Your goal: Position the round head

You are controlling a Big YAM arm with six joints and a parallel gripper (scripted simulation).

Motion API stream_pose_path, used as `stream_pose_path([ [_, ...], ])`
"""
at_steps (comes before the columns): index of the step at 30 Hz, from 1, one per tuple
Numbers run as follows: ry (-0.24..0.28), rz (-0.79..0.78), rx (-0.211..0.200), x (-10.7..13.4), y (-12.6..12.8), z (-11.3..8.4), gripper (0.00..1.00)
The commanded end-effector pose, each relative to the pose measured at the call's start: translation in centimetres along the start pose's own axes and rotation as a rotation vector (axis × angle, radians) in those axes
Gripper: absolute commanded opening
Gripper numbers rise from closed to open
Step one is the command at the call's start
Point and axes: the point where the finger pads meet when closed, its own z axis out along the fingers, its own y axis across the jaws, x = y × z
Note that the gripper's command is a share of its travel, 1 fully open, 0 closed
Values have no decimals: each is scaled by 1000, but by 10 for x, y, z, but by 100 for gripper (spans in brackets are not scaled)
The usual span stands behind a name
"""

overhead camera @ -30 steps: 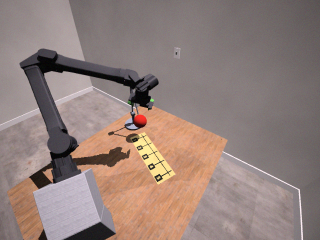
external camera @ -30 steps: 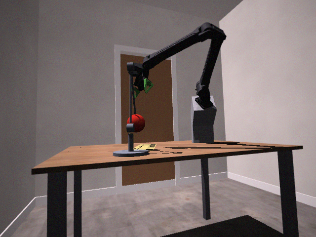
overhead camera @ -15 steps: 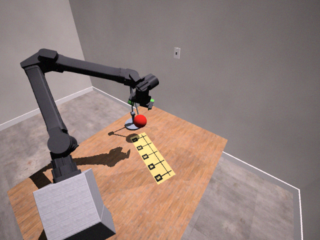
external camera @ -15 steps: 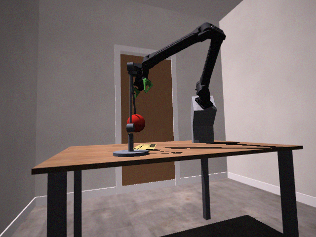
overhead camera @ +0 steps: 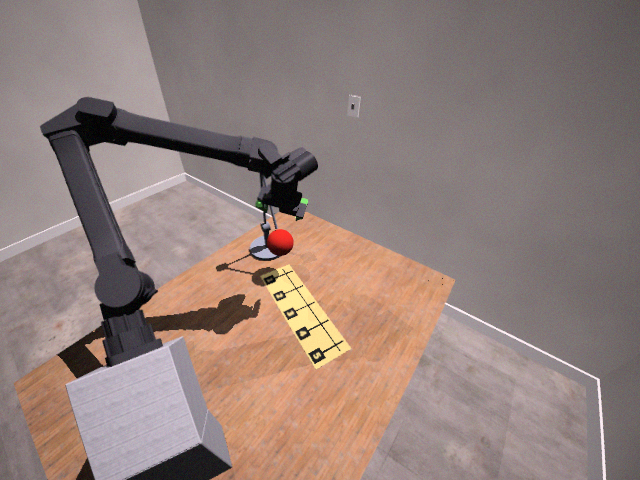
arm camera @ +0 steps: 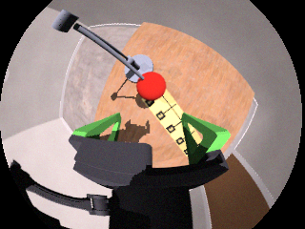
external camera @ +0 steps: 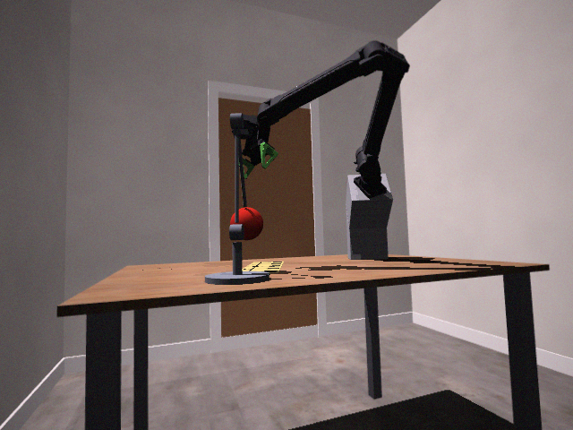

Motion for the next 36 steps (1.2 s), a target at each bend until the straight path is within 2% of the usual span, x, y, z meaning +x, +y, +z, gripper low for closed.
stream_pose_path([
  [1, 13, 128, -22, -6, 0, -3, 100],
  [9, 15, 141, -24, -4, 0, -2, 100],
  [24, -4, -6, 4, -26, 1, -5, 100],
  [36, 11, 106, -16, -15, 0, -4, 100],
])
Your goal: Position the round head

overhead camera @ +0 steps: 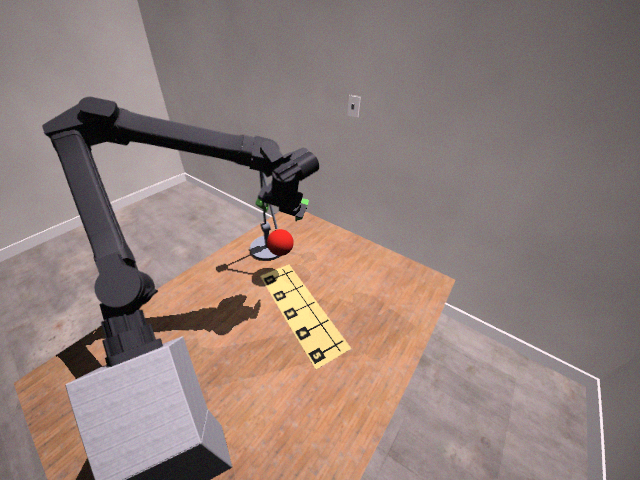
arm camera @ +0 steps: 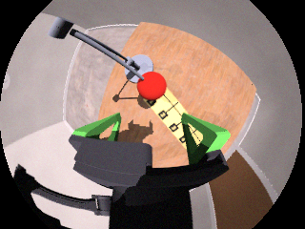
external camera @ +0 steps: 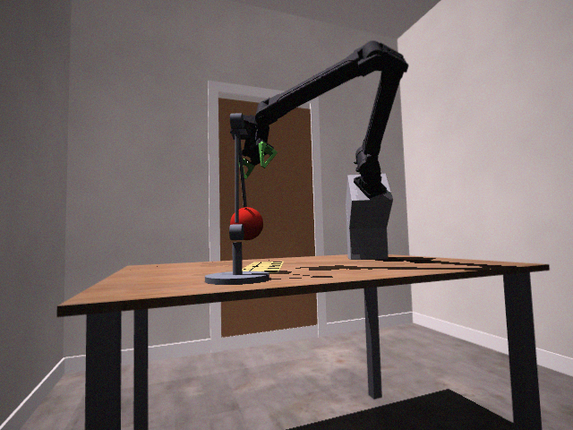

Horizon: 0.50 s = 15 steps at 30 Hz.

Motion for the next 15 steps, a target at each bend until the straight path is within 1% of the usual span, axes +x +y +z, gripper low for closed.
stream_pose_path([
  [1, 3, 63, -12, -12, 1, -3, 100],
  [5, 9, 108, -20, -8, 0, -3, 100],
  [15, 12, 126, -23, -5, 0, -3, 100],
])
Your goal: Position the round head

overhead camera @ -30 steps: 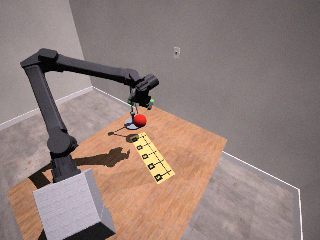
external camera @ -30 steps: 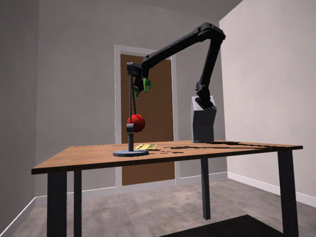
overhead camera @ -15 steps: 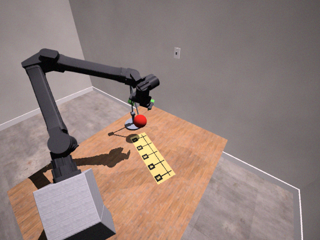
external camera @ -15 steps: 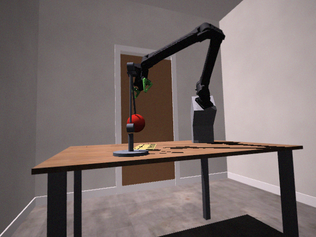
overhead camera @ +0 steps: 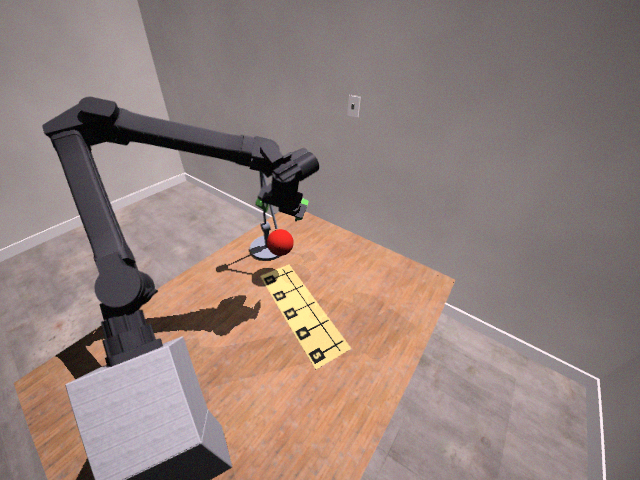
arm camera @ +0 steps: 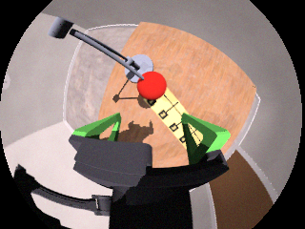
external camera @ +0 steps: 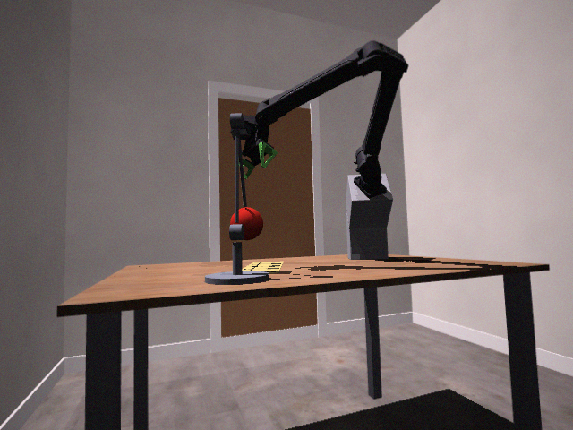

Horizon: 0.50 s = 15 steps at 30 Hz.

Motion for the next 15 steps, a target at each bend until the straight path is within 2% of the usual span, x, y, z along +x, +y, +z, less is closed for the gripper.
stream_pose_path([
  [1, 12, 127, -23, -6, 0, -3, 100],
  [9, 15, 141, -24, -4, 0, -2, 100],
  [15, 7, 82, -13, -13, 1, -3, 100],
])
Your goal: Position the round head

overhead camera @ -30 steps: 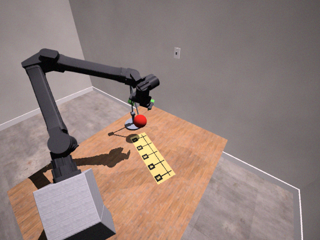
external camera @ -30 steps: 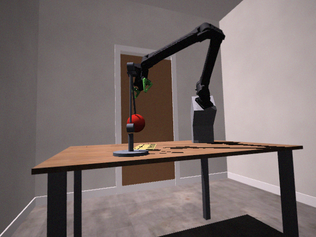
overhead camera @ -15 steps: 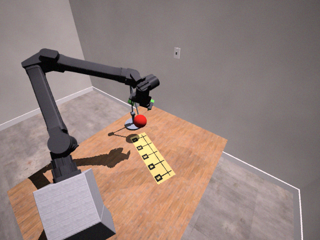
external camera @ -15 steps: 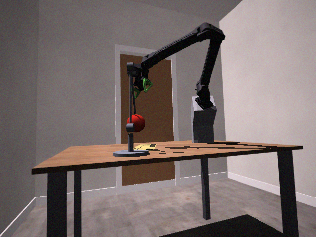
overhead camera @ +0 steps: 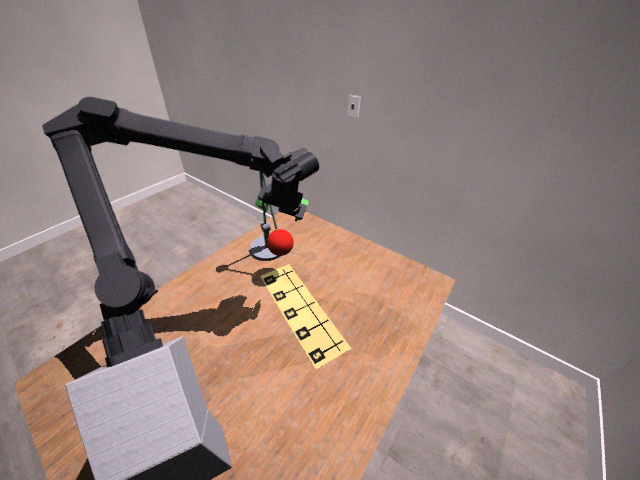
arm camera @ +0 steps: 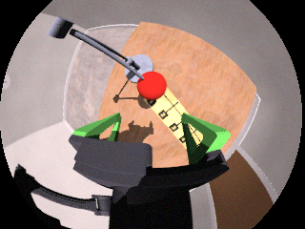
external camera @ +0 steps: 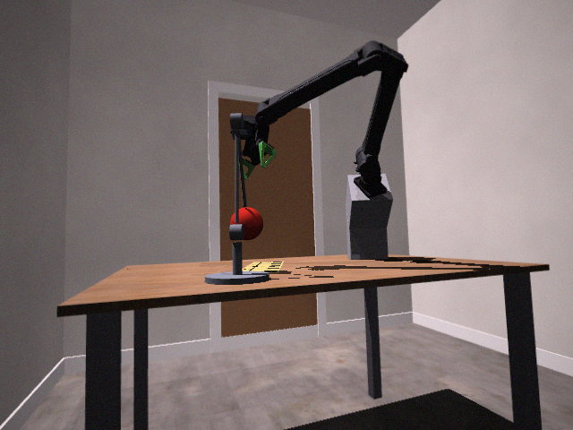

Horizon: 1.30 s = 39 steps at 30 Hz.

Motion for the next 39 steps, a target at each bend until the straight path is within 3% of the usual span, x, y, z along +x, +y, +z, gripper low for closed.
stream_pose_path([
  [1, 6, 72, -11, -14, 1, -4, 100],
  [11, -4, -6, 4, -26, 3, -5, 100],
  [26, 18, 162, -27, -9, 0, -3, 100],
  [39, 22, 181, -29, -6, 0, -3, 100],
])
